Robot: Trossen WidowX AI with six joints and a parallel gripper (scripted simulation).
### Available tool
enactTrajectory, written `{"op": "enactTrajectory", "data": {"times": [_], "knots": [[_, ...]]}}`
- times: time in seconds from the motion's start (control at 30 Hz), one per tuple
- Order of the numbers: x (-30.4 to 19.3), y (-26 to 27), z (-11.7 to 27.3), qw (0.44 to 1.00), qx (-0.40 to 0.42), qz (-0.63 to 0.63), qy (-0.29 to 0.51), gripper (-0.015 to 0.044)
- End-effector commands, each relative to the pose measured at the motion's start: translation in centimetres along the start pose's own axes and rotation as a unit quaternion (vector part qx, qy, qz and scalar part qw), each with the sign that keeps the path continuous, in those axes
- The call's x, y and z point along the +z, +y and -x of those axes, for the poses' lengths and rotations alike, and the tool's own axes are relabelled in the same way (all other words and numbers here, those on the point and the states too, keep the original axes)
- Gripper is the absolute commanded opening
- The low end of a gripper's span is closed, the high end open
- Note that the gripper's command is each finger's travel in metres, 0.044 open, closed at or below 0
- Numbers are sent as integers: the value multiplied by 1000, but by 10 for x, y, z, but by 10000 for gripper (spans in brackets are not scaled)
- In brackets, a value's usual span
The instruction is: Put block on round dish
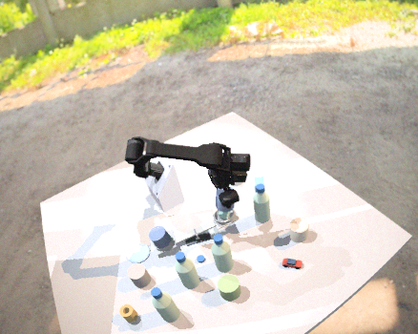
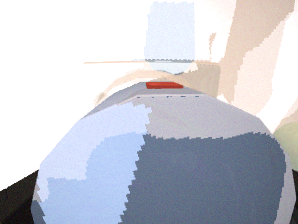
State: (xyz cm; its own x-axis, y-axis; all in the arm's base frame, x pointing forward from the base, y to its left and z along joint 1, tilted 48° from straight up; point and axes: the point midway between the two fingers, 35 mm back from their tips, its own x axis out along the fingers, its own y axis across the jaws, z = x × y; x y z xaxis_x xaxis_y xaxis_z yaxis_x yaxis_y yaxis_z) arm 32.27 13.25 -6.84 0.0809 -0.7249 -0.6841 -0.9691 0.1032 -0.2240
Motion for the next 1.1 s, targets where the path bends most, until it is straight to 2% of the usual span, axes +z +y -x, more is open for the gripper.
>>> {"op": "enactTrajectory", "data": {"times": [0.0,0.6,1.07], "knots": [[1,-1,10,1000,-3,-4,-5,0],[-2,2,31,1000,-3,-4,-3,0],[-3,3,24,1000,0,0,1,0]]}}
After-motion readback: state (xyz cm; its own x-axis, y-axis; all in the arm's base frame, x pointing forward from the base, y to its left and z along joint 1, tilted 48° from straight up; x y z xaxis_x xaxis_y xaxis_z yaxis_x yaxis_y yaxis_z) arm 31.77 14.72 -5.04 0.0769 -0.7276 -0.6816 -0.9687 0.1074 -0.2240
